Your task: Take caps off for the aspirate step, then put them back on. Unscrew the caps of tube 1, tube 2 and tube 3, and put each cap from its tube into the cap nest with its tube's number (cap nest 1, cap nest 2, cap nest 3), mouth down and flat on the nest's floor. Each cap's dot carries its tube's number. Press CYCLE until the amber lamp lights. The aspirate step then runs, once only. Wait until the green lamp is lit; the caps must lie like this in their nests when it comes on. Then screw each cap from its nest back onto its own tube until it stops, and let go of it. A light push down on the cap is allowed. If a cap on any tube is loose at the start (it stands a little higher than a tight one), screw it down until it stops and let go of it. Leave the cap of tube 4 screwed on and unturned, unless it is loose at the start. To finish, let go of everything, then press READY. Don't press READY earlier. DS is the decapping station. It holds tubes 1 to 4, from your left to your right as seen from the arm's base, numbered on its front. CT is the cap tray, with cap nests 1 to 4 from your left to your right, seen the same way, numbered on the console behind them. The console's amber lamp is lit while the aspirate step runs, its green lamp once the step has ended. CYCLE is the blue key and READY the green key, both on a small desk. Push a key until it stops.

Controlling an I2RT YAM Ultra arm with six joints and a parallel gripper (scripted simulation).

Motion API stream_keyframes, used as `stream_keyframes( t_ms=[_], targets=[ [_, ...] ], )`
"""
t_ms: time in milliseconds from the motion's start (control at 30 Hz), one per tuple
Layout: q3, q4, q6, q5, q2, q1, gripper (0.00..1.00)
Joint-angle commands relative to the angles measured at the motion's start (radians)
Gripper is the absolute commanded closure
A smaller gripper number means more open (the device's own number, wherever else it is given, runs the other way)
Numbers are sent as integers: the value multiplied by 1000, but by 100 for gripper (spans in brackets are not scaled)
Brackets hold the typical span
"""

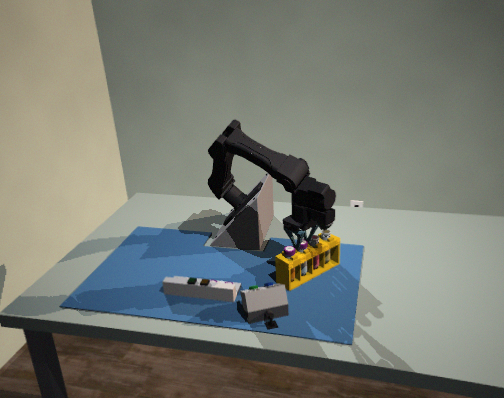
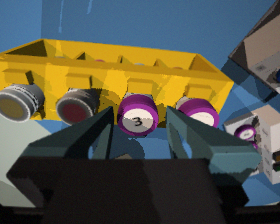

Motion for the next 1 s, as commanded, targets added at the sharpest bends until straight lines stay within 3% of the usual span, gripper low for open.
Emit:
stream_keyframes(
  t_ms=[0, 333, 400, 467, 533, 633, 867, 967],
  targets=[
    [5, 1, 279, -1, -9, 5, 51],
    [6, 1, 710, -2, -7, 7, 51],
    [6, 0, 862, -2, -7, 8, 51],
    [6, 0, 862, -2, -7, 8, 51],
    [6, 0, 1040, -2, -6, 8, 51],
    [7, 0, 1128, -3, -5, 9, 51],
    [10, -2, 1525, -3, -3, 10, 51],
    [12, -3, 1542, -4, -3, 11, 51]
  ],
)
